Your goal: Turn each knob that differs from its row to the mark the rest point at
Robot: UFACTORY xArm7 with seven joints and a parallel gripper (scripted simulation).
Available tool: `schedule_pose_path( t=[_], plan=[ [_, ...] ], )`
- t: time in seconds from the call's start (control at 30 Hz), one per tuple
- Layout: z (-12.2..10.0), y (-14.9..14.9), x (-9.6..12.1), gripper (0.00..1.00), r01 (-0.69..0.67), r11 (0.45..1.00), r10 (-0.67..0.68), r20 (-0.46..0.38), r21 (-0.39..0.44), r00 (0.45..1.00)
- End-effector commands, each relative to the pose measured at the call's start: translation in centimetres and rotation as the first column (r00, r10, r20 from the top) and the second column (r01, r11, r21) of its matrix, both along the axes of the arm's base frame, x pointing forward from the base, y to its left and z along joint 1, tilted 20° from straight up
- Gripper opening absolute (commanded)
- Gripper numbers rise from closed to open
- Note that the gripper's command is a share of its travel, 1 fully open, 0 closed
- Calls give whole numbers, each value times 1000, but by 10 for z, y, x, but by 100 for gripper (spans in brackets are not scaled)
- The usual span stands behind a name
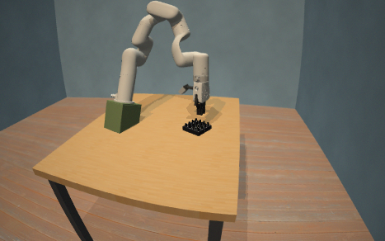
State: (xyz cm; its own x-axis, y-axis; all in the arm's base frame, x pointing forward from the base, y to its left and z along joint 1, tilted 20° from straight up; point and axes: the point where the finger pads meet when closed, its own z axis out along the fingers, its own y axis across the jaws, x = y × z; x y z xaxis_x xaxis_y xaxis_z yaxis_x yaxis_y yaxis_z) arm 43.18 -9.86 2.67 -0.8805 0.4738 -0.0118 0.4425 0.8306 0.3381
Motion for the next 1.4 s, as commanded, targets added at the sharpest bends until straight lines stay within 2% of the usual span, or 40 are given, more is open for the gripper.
schedule_pose_path(
  t=[0.0,0.8,1.37],
  plan=[
    [1,-1,1,19,2,1000,-2,3,-2,1000],
    [0,-1,1,19,2,1000,-2,4,-2,1000],
    [-13,3,3,19,1,1000,-1,4,-1,1000]
  ],
)
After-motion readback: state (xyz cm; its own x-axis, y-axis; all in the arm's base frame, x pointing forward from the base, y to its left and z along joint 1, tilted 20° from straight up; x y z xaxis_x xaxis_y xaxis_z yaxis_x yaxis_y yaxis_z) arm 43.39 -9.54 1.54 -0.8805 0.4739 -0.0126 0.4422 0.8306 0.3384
